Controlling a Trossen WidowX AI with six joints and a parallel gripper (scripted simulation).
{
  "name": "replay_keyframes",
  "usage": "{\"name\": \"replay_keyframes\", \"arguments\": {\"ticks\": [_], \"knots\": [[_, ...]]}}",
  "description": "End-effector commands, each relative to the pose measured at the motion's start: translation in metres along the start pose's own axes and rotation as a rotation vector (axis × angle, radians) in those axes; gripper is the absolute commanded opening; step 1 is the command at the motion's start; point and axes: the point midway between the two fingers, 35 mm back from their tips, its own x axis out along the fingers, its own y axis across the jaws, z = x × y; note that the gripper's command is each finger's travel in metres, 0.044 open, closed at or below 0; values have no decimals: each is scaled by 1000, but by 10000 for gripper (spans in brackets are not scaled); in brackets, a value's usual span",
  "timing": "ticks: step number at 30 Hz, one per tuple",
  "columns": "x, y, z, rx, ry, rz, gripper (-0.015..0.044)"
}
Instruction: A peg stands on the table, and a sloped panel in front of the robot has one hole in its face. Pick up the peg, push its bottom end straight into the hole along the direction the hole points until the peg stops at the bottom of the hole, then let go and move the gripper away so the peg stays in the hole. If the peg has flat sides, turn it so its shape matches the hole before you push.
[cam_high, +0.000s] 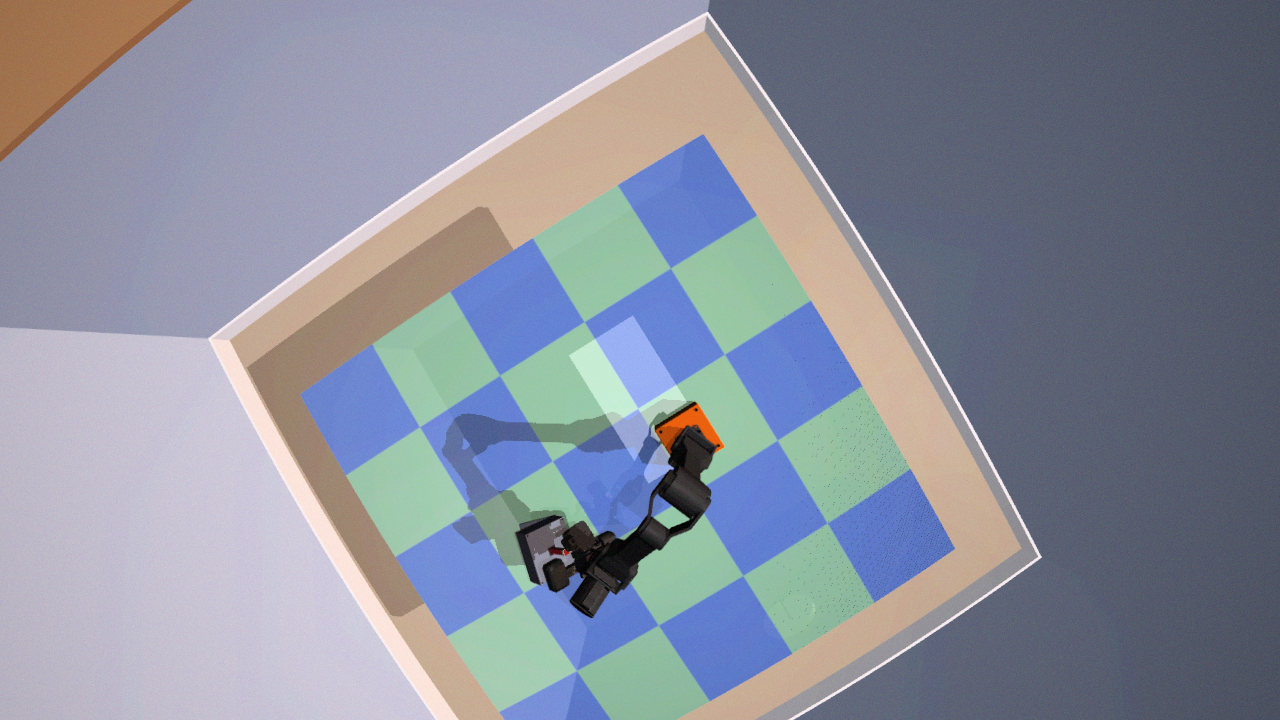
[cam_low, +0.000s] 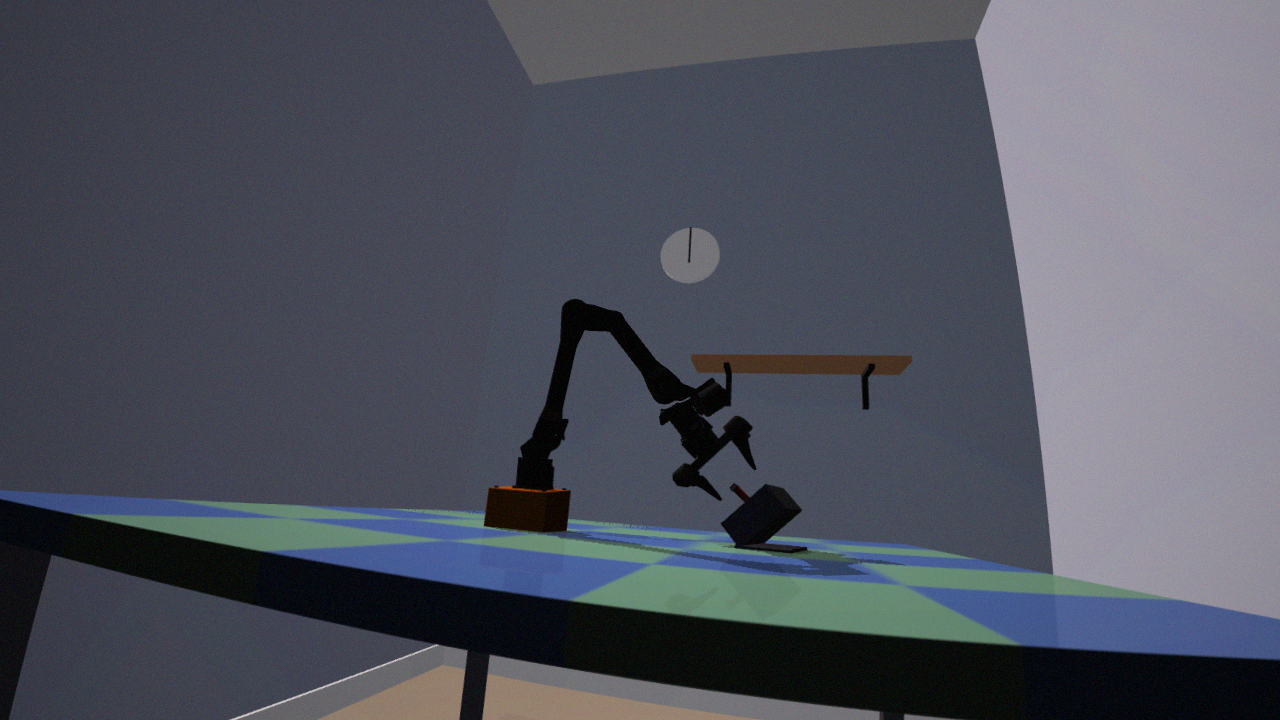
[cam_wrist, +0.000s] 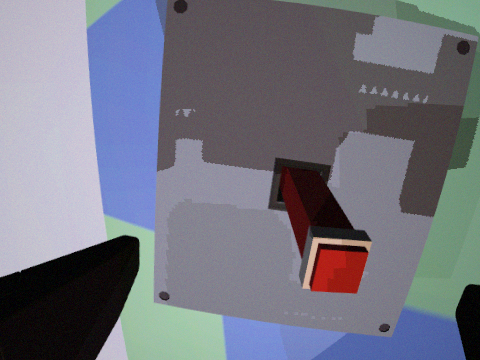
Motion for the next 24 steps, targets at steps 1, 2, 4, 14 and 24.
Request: {"name": "replay_keyframes", "arguments": {"ticks": [1,2,4,14,24], "knots": [[-7,2,0,6,-2,7,440],[-9,2,0,6,-2,7,440],[-12,2,0,5,-1,7,440],[-27,2,-2,4,0,5,440],[-43,1,-3,3,2,3,440]]}}
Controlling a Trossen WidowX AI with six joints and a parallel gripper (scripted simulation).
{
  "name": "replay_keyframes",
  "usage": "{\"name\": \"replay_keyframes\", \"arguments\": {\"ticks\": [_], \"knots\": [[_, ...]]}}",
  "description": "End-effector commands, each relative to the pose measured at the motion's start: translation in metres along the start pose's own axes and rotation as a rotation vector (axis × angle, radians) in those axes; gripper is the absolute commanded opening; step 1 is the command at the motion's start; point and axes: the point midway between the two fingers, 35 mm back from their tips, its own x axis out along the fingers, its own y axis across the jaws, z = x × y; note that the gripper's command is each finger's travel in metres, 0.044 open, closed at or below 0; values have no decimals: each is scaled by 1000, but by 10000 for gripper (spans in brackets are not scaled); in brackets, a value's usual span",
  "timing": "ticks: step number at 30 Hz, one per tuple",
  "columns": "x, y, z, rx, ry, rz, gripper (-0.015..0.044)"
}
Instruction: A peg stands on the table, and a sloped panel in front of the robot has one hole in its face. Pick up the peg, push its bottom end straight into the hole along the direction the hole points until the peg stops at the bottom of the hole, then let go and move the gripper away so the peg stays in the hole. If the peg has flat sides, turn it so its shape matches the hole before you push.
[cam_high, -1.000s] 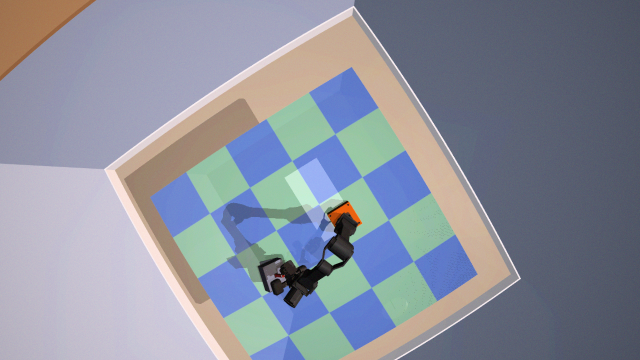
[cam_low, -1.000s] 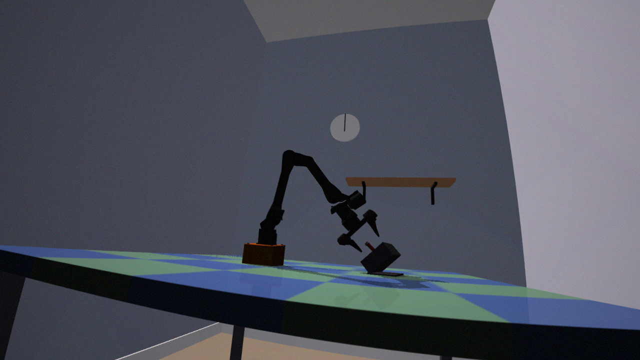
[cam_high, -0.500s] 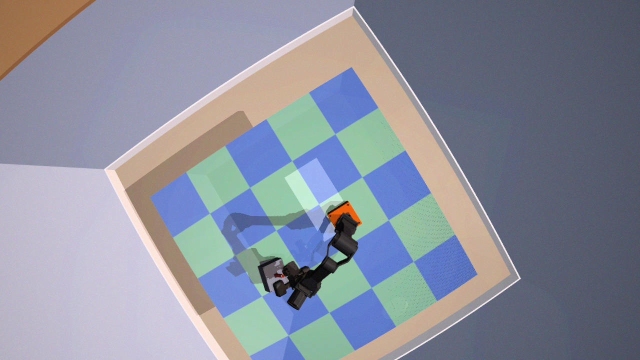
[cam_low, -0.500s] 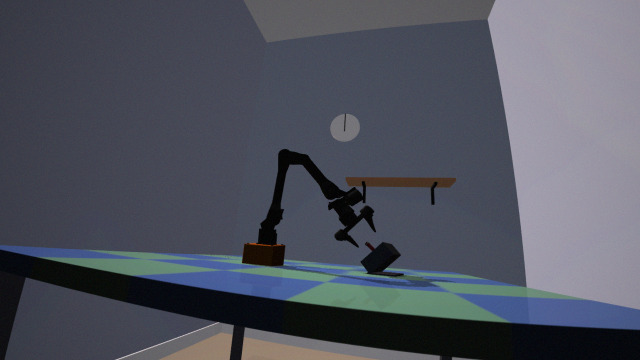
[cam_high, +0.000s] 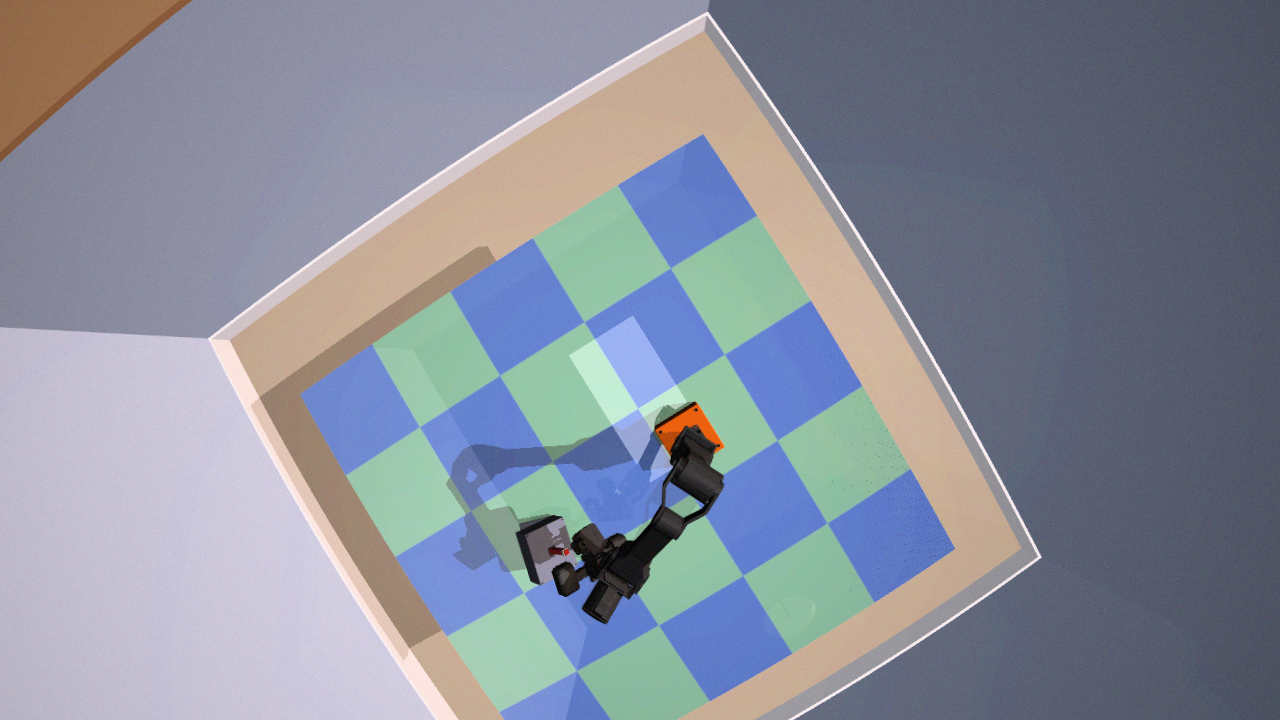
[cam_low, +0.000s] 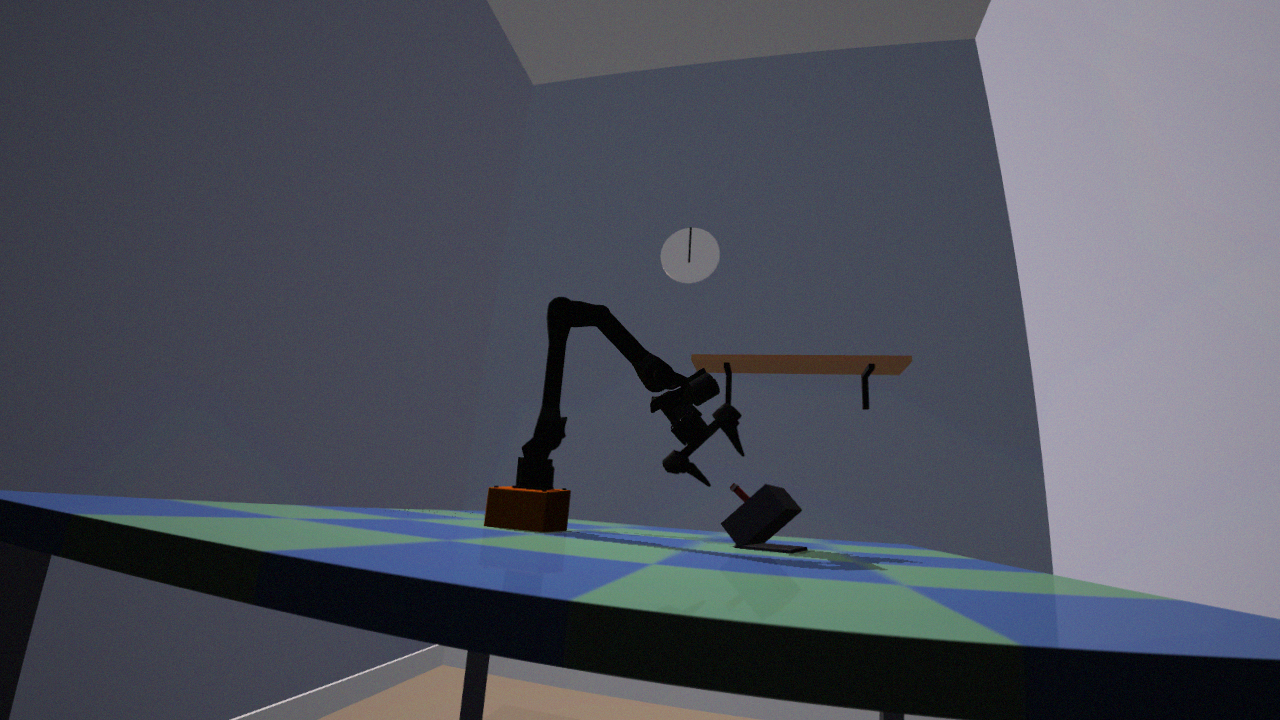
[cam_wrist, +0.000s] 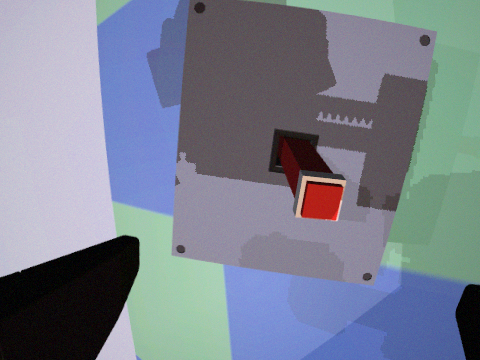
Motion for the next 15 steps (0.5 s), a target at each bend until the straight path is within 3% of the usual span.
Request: {"name": "replay_keyframes", "arguments": {"ticks": [1,15], "knots": [[-7,2,0,6,-1,9,440],[-27,-1,-1,5,0,7,440]]}}
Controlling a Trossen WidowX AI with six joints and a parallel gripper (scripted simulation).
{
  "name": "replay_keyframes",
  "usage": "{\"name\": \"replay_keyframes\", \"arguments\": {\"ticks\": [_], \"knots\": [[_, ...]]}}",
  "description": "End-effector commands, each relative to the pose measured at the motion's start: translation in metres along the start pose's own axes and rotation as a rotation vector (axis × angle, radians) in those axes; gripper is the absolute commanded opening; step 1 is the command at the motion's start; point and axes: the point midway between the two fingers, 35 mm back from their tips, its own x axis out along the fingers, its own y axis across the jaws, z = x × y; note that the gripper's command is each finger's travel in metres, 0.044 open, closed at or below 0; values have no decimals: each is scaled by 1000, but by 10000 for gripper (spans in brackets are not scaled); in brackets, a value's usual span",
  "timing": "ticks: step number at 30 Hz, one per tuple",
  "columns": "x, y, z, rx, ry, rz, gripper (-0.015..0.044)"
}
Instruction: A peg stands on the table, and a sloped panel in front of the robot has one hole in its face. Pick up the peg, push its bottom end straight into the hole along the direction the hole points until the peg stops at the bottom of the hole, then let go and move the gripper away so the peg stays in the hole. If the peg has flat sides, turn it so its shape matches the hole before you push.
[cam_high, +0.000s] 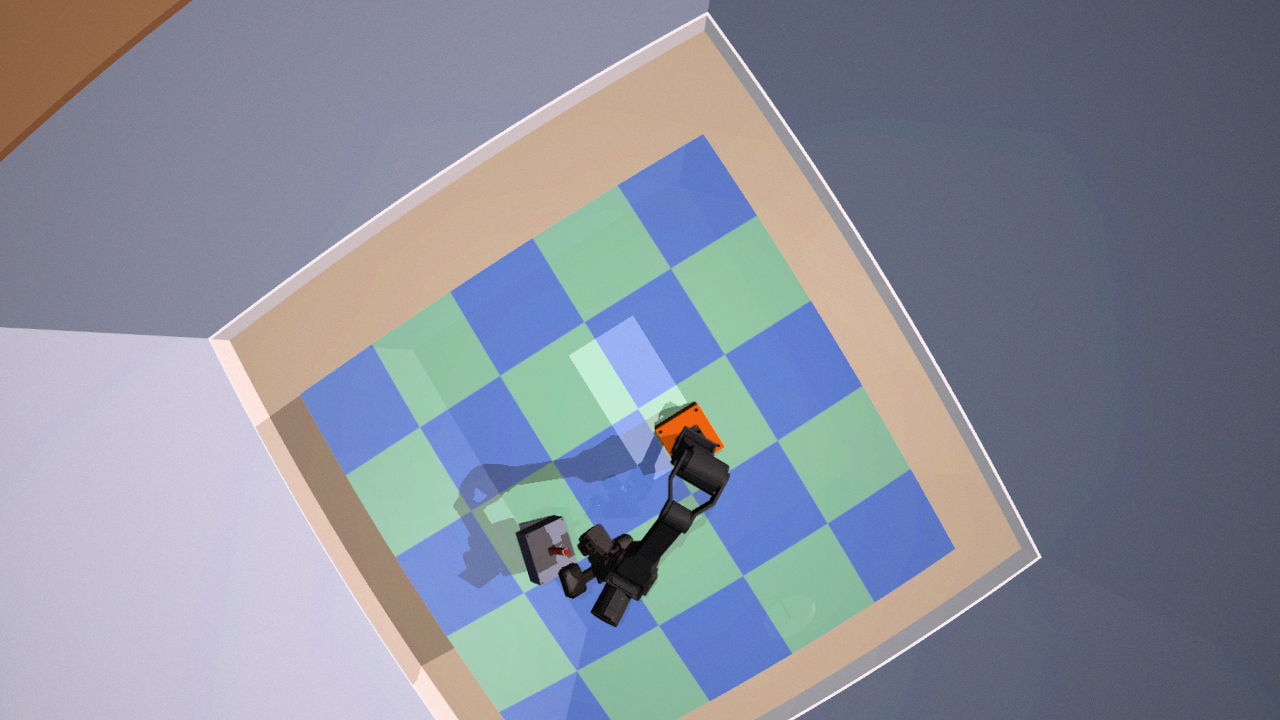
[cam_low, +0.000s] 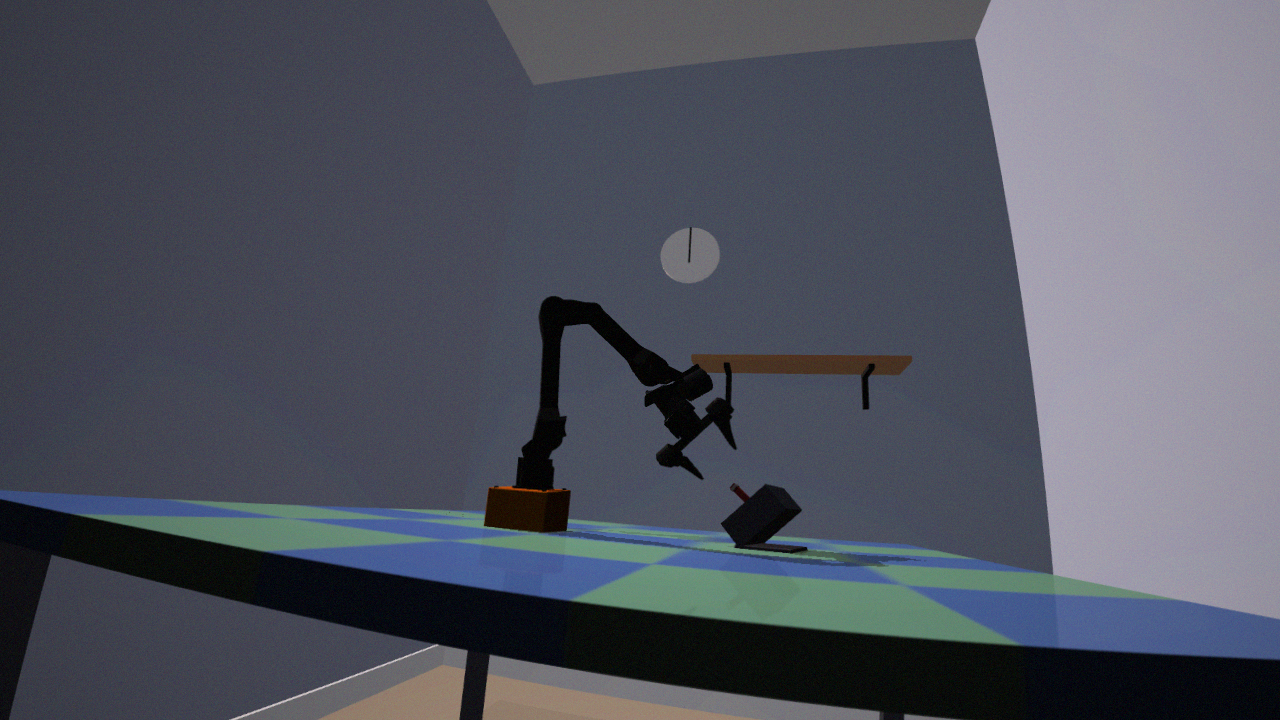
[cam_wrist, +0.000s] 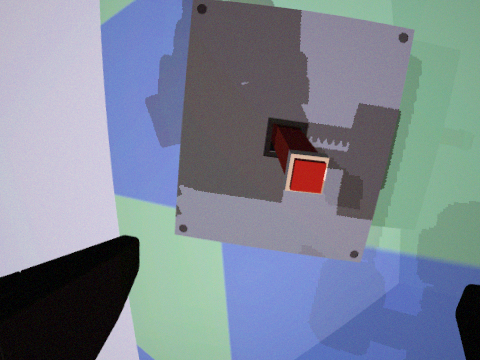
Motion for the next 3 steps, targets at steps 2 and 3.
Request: {"name": "replay_keyframes", "arguments": {"ticks": [2,3], "knots": [[-9,2,0,7,0,10,440],[-10,2,0,7,0,10,440]]}}
